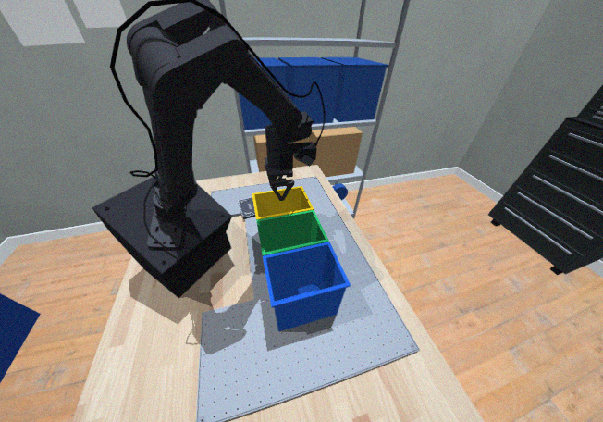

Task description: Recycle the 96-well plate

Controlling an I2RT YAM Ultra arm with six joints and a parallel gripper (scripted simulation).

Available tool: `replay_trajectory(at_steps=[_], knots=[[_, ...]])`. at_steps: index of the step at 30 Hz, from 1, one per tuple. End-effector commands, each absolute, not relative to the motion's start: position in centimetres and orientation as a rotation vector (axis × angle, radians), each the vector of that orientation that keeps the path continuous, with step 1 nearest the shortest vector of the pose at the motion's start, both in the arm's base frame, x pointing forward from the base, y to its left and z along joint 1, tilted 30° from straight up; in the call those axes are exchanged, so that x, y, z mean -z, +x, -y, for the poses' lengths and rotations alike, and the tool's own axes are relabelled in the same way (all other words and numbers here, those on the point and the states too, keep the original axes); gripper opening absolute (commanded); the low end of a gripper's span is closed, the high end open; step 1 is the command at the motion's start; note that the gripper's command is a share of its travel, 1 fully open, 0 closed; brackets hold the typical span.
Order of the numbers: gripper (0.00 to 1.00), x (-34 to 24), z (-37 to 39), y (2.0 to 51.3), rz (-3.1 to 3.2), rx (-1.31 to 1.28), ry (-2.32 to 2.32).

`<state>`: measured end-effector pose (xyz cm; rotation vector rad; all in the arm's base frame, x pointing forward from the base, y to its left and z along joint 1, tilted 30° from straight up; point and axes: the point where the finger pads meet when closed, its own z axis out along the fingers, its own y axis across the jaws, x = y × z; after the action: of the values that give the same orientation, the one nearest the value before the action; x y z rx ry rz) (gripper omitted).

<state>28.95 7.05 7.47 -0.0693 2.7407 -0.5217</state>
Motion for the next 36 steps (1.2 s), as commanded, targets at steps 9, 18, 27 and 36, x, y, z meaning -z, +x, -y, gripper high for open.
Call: replay_trajectory(at_steps=[9, 18, 27, 36], knots=[[0.82, -9.3, -8.0, 29.7, -2.685, 0.486, -0.071], [0.82, -9.3, -8.0, 29.7, -2.685, 0.486, -0.071], [0.82, -6.9, -10.7, 28.9, -2.704, 0.504, -0.077], [0.82, -5.9, -12.7, 28.2, -2.704, 0.501, -0.077]])
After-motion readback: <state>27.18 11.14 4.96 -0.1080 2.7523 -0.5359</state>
